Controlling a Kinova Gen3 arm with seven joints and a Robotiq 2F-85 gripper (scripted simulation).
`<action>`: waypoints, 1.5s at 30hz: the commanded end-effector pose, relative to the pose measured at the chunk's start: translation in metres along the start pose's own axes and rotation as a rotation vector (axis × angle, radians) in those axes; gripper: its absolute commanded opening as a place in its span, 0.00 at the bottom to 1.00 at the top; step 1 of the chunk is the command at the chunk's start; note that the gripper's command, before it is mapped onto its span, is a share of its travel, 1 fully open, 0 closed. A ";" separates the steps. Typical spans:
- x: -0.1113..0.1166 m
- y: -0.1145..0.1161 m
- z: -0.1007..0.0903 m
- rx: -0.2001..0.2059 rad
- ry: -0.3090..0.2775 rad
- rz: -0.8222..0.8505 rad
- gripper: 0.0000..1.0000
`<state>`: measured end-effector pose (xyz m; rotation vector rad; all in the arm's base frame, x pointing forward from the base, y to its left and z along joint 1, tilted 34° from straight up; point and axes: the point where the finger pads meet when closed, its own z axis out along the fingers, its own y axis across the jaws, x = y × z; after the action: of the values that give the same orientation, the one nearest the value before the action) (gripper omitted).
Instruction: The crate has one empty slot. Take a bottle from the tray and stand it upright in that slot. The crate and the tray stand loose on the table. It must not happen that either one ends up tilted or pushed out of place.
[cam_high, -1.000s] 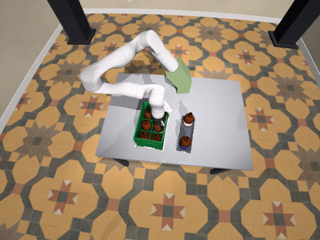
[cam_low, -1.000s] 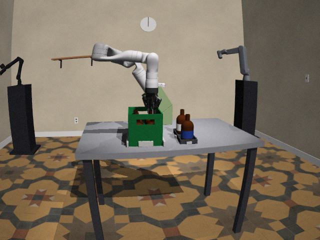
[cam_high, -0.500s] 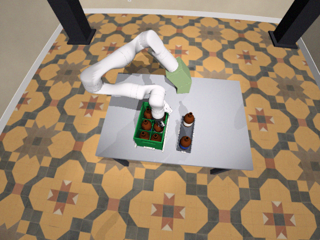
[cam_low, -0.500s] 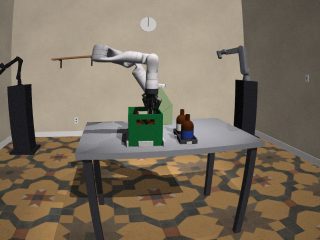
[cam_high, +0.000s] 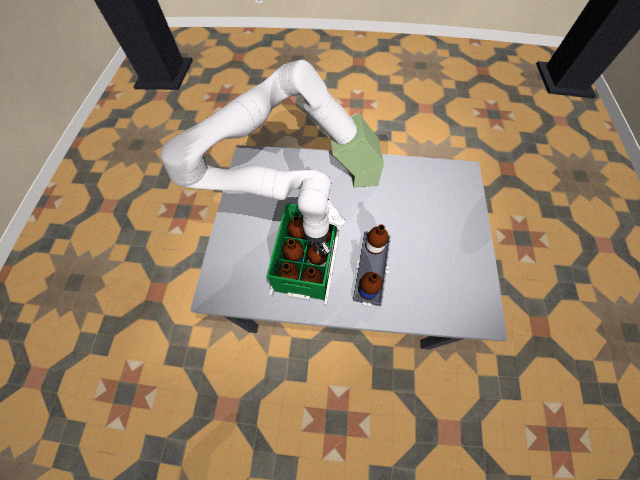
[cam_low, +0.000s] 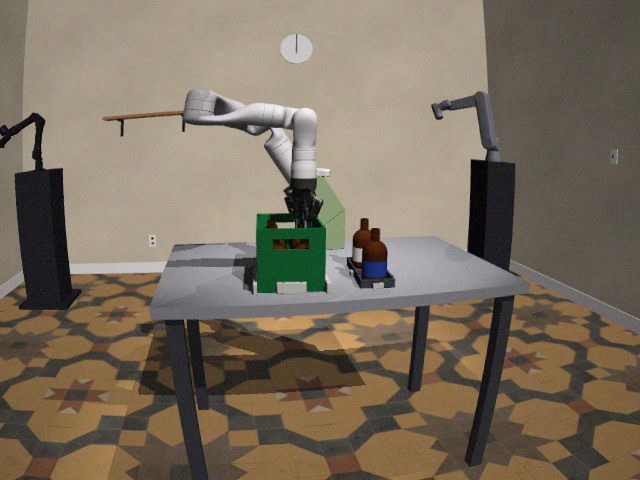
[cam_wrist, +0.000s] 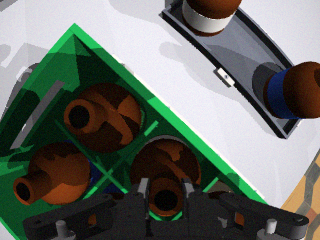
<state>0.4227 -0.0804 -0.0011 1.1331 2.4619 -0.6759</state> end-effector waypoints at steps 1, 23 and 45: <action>0.000 0.001 0.001 -0.005 0.000 0.006 0.00; 0.000 0.001 0.001 -0.005 0.000 0.006 0.00; 0.000 0.001 0.001 -0.005 0.000 0.006 0.64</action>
<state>0.4226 -0.0805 -0.0014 1.1335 2.4622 -0.6760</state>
